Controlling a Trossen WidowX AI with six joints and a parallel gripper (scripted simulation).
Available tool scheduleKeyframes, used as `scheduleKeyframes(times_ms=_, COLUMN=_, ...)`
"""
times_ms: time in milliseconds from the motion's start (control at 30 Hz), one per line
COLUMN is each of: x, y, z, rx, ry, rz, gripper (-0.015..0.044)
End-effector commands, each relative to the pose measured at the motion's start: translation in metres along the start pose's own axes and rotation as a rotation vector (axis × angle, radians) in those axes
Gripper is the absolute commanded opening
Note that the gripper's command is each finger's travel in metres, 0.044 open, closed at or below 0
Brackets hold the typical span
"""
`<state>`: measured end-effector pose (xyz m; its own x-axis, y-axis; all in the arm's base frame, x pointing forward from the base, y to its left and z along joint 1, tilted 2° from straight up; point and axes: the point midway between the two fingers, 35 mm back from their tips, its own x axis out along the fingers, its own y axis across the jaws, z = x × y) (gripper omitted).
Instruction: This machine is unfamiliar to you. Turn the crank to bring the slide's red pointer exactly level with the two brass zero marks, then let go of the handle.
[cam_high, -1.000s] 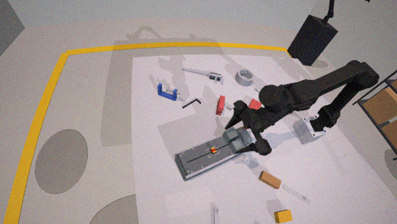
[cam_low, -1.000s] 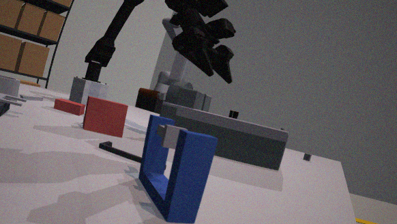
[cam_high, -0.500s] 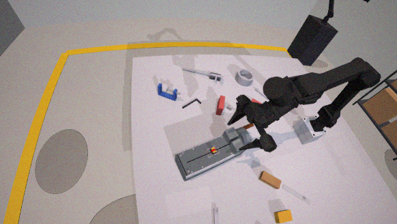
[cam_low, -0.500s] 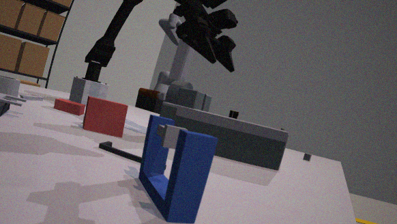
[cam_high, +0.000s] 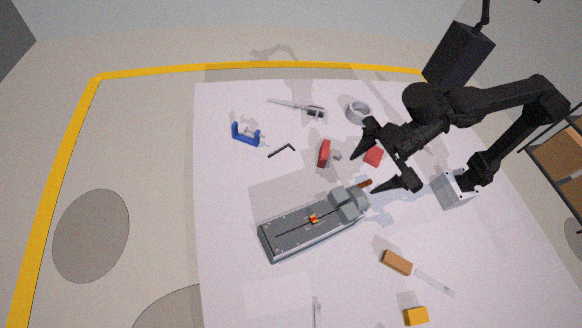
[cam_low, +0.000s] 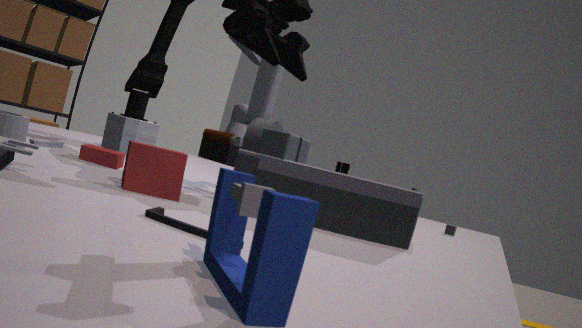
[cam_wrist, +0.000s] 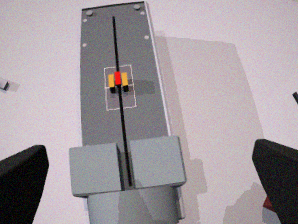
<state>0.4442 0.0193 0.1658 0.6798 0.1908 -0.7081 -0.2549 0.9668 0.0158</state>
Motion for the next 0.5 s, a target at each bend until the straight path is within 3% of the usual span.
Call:
scheduleKeyframes(times_ms=0, x=-0.016, y=-0.010, z=-0.019, rx=-0.040, ry=-0.017, rz=0.019, gripper=0.0440)
scheduleKeyframes(times_ms=267, x=-0.040, y=-0.021, z=-0.053, rx=-0.098, ry=-0.052, rz=0.037, gripper=0.0440)
scheduleKeyframes(times_ms=467, x=-0.033, y=-0.022, z=-0.059, rx=-0.099, ry=-0.053, rz=0.038, gripper=0.0440)
